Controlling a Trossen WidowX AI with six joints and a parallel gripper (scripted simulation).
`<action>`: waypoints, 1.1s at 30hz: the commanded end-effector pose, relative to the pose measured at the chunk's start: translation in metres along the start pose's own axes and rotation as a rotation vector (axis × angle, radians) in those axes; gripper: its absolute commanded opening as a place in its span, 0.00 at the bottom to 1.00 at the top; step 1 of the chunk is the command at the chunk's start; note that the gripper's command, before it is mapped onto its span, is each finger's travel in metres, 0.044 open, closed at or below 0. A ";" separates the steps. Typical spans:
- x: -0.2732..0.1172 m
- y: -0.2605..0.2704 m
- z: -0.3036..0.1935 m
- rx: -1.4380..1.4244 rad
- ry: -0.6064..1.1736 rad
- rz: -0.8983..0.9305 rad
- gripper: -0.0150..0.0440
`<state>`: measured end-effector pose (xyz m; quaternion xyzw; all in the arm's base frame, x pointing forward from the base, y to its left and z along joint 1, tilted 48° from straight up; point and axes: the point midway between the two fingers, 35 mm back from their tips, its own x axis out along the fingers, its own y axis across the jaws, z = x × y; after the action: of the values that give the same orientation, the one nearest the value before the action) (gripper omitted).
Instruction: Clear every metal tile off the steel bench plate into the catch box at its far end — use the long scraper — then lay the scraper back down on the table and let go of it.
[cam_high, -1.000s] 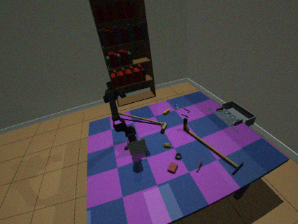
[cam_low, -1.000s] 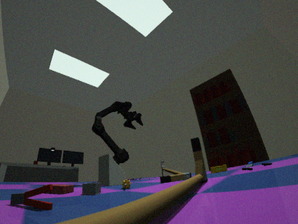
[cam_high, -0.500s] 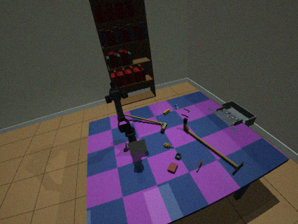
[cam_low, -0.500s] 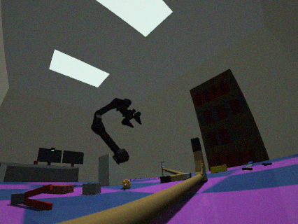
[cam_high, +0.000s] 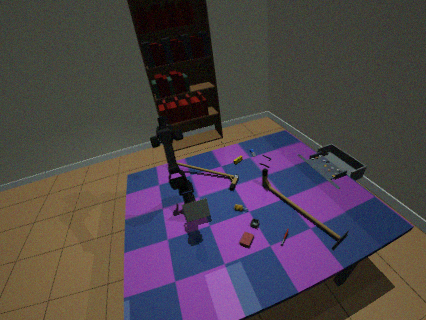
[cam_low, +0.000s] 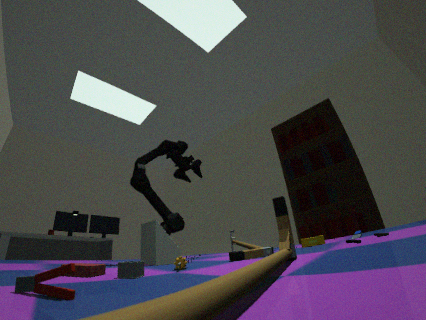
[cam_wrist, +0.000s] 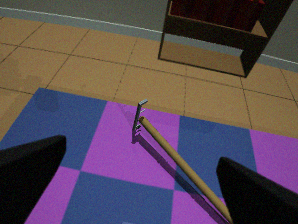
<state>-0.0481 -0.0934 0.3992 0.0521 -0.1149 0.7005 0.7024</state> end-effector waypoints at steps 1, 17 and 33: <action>0.000 -0.001 0.000 -0.003 0.000 -0.004 1.00; 0.016 0.005 0.008 0.000 0.007 -0.068 1.00; 0.059 0.009 0.025 0.008 0.019 -0.225 1.00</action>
<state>-0.0594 -0.0500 0.4313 0.0587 -0.1026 0.6268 0.7701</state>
